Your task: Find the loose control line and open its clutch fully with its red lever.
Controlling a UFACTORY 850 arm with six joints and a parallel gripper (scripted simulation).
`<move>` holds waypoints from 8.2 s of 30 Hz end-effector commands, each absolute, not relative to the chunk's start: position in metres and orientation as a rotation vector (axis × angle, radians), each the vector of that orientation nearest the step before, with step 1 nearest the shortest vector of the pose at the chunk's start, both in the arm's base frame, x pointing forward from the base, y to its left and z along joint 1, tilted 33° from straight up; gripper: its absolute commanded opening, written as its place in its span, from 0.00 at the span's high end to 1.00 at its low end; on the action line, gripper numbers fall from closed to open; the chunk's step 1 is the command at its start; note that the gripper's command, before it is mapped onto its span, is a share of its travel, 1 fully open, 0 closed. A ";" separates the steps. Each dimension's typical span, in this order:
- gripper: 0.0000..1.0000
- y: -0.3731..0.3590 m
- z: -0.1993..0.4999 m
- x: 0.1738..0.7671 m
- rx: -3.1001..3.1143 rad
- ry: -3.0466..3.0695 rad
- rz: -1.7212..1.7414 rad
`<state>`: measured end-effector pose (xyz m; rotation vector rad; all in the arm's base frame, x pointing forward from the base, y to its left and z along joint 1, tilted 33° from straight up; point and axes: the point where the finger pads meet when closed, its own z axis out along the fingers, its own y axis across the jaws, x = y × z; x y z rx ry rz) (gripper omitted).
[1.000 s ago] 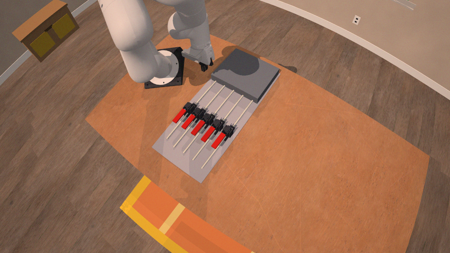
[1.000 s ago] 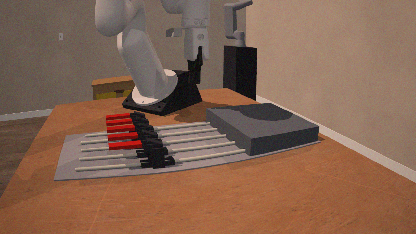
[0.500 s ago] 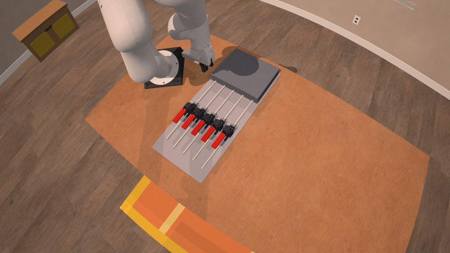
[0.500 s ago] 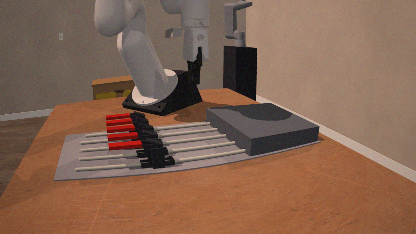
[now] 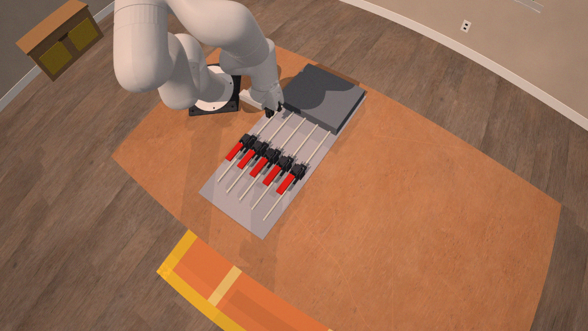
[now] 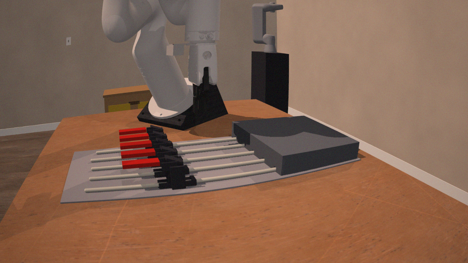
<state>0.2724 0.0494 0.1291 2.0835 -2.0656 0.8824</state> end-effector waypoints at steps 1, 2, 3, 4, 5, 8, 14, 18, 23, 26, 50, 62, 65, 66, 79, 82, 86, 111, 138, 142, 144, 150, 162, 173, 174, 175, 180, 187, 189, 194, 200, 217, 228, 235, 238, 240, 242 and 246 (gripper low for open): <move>1.00 0.046 0.127 0.278 2.089 -2.067 0.877; 1.00 0.045 0.126 0.278 2.089 -2.067 0.877; 1.00 0.045 0.124 0.279 2.089 -2.067 0.877; 1.00 0.044 0.123 0.279 2.089 -2.067 0.877; 1.00 0.043 0.121 0.280 2.089 -2.067 0.877; 1.00 0.040 0.116 0.282 2.089 -2.067 0.877; 1.00 0.032 0.100 0.288 2.089 -2.067 0.877; 1.00 0.025 0.086 0.294 2.089 -2.067 0.877; 1.00 0.016 0.070 0.301 2.089 -2.067 0.877; 1.00 0.015 0.067 0.302 2.089 -2.067 0.877; 1.00 0.010 0.059 0.308 2.089 -2.067 0.877; 1.00 0.011 0.061 0.315 2.089 -2.067 0.877; 1.00 0.011 0.062 0.318 2.089 -2.067 0.877; 1.00 0.011 0.063 0.319 2.089 -2.067 0.877; 1.00 0.012 0.067 0.330 2.089 -2.067 0.877; 1.00 0.013 0.068 0.333 2.089 -2.067 0.877; 1.00 0.013 0.069 0.336 2.089 -2.067 0.877; 1.00 0.013 0.070 0.339 2.089 -2.067 0.877; 1.00 0.012 0.065 0.325 2.089 -2.067 0.877; 1.00 0.011 0.063 0.320 2.089 -2.067 0.877; 1.00 0.011 0.062 0.318 2.089 -2.067 0.877; 1.00 0.011 0.060 0.313 2.089 -2.067 0.877; 1.00 0.010 0.058 0.306 2.089 -2.067 0.877; 1.00 0.012 0.061 0.304 2.089 -2.067 0.877; 1.00 0.013 0.063 0.304 2.089 -2.067 0.877; 1.00 0.014 0.065 0.303 2.089 -2.067 0.877; 1.00 0.019 0.076 0.299 2.089 -2.067 0.877; 1.00 0.034 0.105 0.287 2.089 -2.067 0.877; 1.00 0.038 0.112 0.284 2.089 -2.067 0.877; 1.00 0.045 0.125 0.278 2.089 -2.067 0.877; 1.00 0.047 0.129 0.277 2.089 -2.067 0.877; 1.00 0.124 0.126 0.263 2.090 -2.067 0.875; 1.00 0.124 0.126 0.263 2.090 -2.067 0.875; 1.00 0.124 0.126 0.263 2.090 -2.067 0.875; 1.00 0.124 0.126 0.263 2.090 -2.067 0.875; 1.00 0.124 0.126 0.263 2.090 -2.067 0.875; 1.00 0.124 0.126 0.263 2.090 -2.067 0.875; 1.00 0.124 0.126 0.263 2.090 -2.067 0.875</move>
